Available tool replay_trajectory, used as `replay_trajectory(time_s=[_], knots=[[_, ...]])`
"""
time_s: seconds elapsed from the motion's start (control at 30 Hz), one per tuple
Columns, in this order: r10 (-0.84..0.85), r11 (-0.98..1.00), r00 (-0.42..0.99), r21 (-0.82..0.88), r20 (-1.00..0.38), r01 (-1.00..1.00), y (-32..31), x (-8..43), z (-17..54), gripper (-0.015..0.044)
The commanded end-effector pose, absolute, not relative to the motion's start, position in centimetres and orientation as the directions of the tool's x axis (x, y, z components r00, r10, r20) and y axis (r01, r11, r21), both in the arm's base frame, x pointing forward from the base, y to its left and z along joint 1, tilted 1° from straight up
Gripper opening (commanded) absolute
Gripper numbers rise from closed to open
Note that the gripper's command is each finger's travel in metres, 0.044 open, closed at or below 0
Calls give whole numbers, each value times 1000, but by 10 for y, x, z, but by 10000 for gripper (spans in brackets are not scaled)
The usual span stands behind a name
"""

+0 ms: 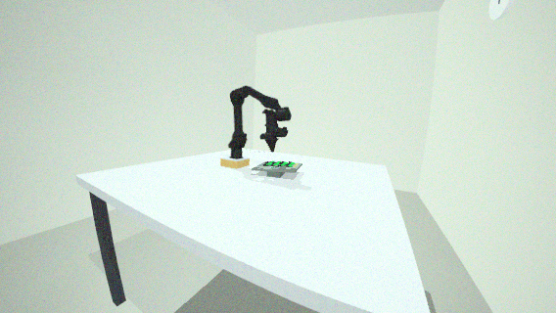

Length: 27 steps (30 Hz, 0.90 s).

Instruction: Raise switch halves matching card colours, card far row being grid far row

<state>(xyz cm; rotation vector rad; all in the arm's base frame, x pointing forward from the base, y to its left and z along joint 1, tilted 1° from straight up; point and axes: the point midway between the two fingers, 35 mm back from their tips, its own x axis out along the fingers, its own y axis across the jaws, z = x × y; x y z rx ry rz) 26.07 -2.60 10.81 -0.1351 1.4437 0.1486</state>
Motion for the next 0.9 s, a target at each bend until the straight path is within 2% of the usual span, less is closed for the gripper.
replay_trajectory(time_s=[0.0,0.23,0.37,0.5,0.87], knots=[[20,982,101,1,-995,-187,-19,255,109,0],[27,982,99,8,-995,-187,43,223,107,0],[26,982,97,8,-995,-187,45,223,104,0],[22,982,73,8,-997,-187,46,226,72,0],[22,982,73,8,-997,-187,46,227,61,0]])
